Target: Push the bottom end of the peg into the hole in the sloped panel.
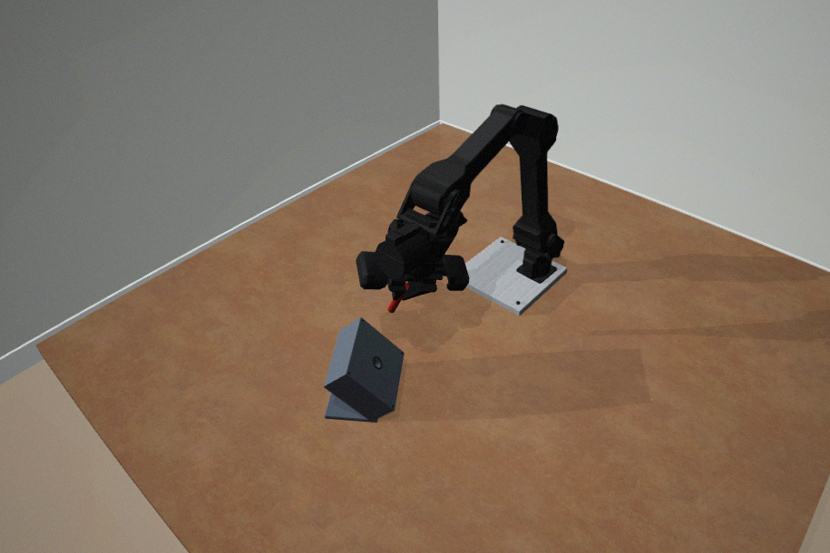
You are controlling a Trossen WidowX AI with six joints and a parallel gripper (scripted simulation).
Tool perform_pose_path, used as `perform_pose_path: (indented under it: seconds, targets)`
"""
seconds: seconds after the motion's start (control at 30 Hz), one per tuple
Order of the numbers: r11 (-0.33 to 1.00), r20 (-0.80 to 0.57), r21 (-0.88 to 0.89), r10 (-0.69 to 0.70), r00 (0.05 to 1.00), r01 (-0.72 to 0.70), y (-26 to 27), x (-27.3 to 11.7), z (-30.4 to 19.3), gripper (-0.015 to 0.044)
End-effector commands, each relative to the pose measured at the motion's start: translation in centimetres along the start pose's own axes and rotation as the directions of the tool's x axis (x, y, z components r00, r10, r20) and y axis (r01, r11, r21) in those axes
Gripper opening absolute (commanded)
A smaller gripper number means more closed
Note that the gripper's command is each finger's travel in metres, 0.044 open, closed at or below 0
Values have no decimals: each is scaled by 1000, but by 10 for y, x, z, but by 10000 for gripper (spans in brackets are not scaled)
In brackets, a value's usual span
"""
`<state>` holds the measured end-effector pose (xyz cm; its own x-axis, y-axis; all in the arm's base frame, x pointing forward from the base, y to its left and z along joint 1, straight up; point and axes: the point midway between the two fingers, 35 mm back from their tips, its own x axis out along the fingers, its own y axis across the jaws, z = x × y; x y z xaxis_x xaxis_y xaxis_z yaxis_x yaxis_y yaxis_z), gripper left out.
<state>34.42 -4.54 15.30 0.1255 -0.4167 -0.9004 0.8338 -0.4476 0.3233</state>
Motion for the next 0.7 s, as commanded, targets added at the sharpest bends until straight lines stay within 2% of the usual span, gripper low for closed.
perform_pose_path:
  seconds: [0.0, 0.67]
  targets:
    - [999, 7, -27, 19, 1000, -19, 1, -2, -4, 0]
    - [981, 30, -161, 111, 993, -105, -1, -15, -27, 0]
